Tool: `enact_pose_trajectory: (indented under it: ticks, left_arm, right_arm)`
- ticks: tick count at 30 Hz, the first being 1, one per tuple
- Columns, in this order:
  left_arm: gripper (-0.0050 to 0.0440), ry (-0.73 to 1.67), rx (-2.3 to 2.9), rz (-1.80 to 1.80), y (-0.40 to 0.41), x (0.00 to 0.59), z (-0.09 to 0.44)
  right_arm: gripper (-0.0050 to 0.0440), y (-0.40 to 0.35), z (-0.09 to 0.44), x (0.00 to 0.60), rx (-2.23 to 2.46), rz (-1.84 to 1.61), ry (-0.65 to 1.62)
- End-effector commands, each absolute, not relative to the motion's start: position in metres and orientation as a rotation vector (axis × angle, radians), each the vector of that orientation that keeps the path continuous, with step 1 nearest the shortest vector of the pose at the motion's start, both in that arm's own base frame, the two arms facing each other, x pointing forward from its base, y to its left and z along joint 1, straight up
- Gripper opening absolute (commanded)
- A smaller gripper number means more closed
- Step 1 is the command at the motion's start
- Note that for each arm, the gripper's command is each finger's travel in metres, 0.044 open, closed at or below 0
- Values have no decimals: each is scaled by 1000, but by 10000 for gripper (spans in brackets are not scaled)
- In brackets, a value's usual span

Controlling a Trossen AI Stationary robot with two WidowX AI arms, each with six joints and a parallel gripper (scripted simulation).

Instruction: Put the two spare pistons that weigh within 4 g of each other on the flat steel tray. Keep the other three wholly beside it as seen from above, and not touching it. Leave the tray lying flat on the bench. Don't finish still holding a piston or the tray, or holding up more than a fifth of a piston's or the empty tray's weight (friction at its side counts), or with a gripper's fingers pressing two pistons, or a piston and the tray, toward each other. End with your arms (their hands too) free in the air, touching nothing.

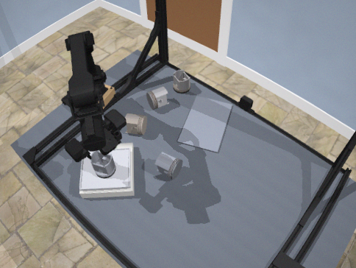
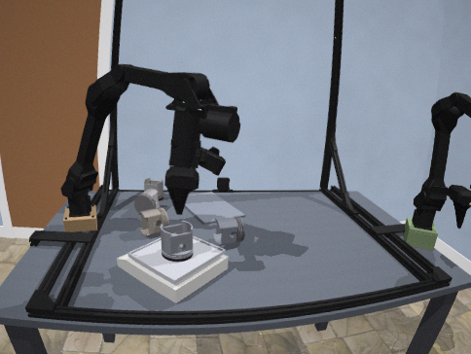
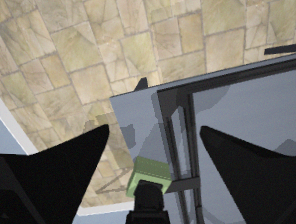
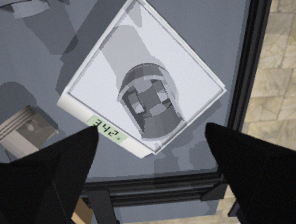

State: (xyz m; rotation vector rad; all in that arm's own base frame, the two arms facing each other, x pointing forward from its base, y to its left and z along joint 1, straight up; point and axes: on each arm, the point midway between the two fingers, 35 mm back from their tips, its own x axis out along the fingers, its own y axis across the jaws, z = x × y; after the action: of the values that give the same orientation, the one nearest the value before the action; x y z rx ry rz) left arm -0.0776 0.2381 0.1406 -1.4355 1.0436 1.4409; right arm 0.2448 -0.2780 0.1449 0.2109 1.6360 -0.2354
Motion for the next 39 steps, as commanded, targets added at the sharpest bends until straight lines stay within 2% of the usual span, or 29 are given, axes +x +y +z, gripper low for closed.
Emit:
enact_pose_trajectory:
  ticks: [1, 21, 39]
  left_arm:
    - [440, 1044, -1436, 1436, 238, -77, 141]
    - [440, 1044, -1436, 1436, 238, -77, 141]
    - [440, 1044, -1436, 1436, 238, -77, 141]
  right_arm:
    - [378, -277, 145, 244, 294, -313, 1613]
    - [378, -277, 145, 243, 664, -670, 1462]
    - [378, -223, 144, 186, 684, -689, 1456]
